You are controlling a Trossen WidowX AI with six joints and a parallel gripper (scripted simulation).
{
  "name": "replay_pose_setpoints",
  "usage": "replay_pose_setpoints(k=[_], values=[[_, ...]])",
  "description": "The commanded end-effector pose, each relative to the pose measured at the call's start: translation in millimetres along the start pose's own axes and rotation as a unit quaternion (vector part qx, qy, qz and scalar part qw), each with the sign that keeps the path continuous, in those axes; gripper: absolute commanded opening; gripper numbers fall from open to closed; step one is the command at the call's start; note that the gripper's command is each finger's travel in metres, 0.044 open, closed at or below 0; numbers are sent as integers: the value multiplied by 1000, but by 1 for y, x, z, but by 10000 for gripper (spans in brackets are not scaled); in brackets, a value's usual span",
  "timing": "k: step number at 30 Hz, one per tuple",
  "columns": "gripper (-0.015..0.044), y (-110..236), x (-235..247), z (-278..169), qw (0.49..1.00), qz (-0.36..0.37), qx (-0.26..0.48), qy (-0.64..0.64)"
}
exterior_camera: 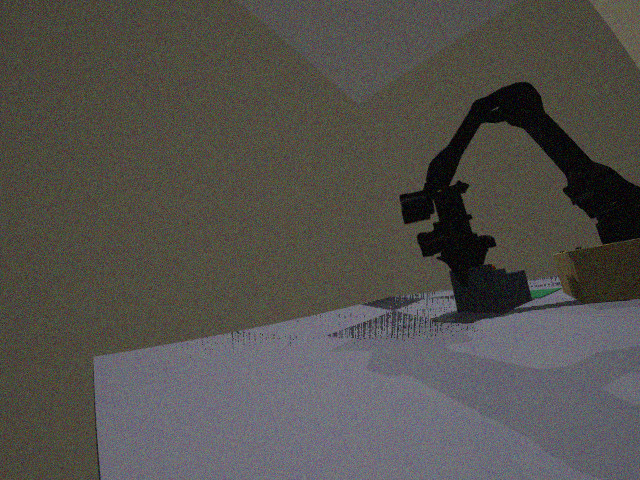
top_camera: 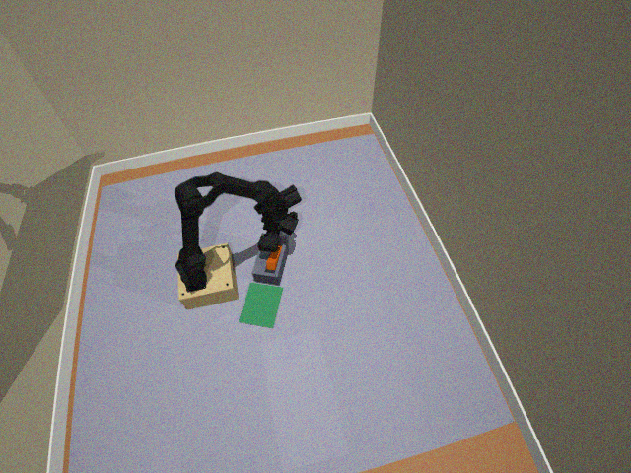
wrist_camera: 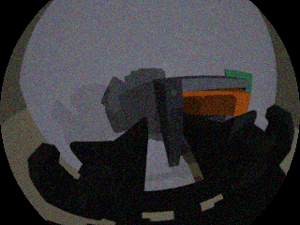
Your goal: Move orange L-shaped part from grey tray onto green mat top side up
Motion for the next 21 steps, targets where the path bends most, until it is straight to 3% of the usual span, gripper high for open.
replay_pose_setpoints(k=[1, 6, 21], values=[[180, 29, 1, 3, 1000, 4, -4, -2], [180, 93, -11, 2, 1000, 4, -4, -2], [180, 94, -9, 3, 1000, 12, -8, -4]])
Point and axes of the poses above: the point midway between the two fingers, 35 mm back from their tips, its own y axis back along the fingers, its own x axis across the jaws, z = x × y, the point moved 5 cm from there along y, back along the fingers, and after that the axes turned 12 degrees about -y, right-handed, at the moved point
